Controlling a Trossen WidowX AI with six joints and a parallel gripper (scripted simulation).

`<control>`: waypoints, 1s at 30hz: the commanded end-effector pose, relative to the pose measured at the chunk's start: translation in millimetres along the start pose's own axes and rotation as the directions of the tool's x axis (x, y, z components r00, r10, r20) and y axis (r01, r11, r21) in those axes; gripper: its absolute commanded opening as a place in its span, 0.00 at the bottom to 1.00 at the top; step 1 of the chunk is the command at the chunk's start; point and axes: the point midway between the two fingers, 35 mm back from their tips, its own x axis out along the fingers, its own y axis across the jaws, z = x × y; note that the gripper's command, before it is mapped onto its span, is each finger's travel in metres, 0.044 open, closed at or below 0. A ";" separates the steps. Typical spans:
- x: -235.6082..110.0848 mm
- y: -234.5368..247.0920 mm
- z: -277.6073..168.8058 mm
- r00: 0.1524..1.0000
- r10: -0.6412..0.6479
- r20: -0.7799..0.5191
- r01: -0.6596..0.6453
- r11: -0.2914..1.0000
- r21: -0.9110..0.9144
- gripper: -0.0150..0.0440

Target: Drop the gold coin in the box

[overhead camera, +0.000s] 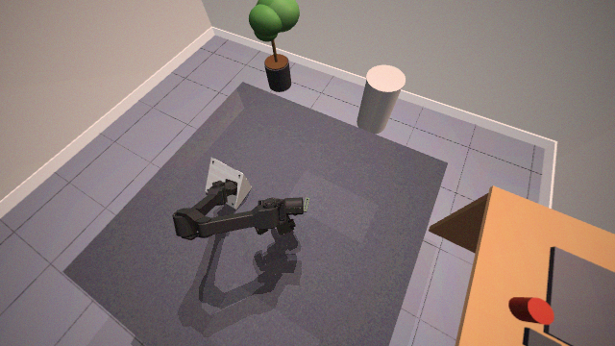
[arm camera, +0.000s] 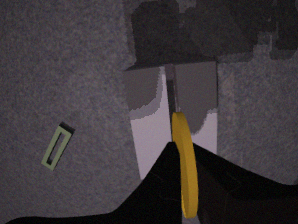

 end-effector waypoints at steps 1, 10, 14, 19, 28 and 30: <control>1.1 -2.7 -0.6 1.000 -0.001 0.000 0.001 1.000 -0.014 0.25; 2.5 -3.1 -1.5 1.000 0.000 0.000 0.000 1.000 -0.022 0.26; 1.6 -2.5 -0.3 1.000 0.004 -0.001 -0.004 1.000 -0.014 0.25; 1.8 -2.5 -0.3 1.000 0.004 -0.001 -0.004 1.000 -0.014 0.25; 6.6 -3.1 -2.0 1.000 0.003 -0.001 -0.003 1.000 -0.017 0.25; 7.3 -3.5 -2.3 1.000 0.003 -0.001 -0.003 1.000 -0.020 0.25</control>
